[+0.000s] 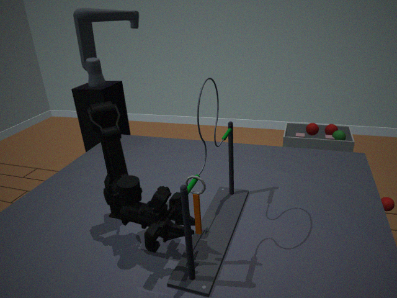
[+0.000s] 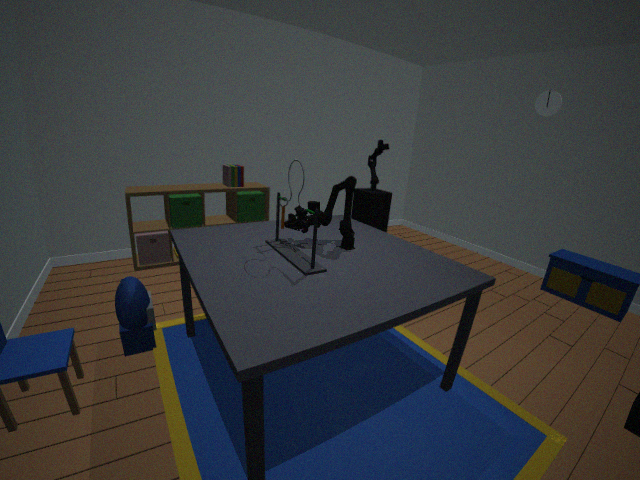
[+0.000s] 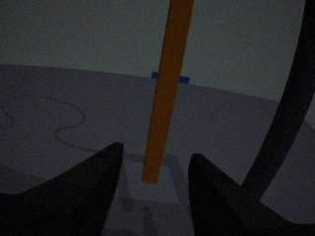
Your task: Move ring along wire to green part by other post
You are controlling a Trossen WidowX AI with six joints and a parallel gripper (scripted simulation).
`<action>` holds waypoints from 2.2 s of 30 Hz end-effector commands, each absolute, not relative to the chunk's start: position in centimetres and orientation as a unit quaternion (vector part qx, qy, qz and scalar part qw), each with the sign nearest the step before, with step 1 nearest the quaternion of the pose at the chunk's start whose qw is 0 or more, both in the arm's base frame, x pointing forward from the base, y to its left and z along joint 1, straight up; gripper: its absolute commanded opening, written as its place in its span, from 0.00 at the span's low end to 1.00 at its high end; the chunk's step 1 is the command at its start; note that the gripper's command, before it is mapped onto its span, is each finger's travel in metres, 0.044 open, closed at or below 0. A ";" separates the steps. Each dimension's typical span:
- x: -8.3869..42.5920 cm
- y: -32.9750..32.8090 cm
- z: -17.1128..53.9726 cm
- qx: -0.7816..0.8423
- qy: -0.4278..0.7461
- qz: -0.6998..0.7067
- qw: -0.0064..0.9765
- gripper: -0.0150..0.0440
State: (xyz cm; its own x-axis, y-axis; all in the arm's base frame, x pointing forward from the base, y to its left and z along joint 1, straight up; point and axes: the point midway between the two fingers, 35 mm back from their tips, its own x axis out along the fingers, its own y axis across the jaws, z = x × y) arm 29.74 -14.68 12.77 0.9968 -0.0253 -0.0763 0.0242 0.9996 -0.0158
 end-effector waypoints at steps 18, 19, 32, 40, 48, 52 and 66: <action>33.3 -14.7 12.6 -0.006 0.035 -0.014 0.999 0.53; 33.4 -14.7 12.5 -0.006 0.035 -0.014 0.999 0.53; 34.1 -14.6 12.4 -0.006 0.034 -0.014 0.999 0.53; 34.1 -14.6 12.4 -0.006 0.034 -0.014 0.999 0.53; 34.1 -14.5 12.4 -0.008 0.035 -0.012 0.999 0.48; 34.1 -14.5 12.4 -0.008 0.035 -0.012 0.999 0.30; 34.1 -14.5 12.4 -0.008 0.035 -0.012 0.999 0.00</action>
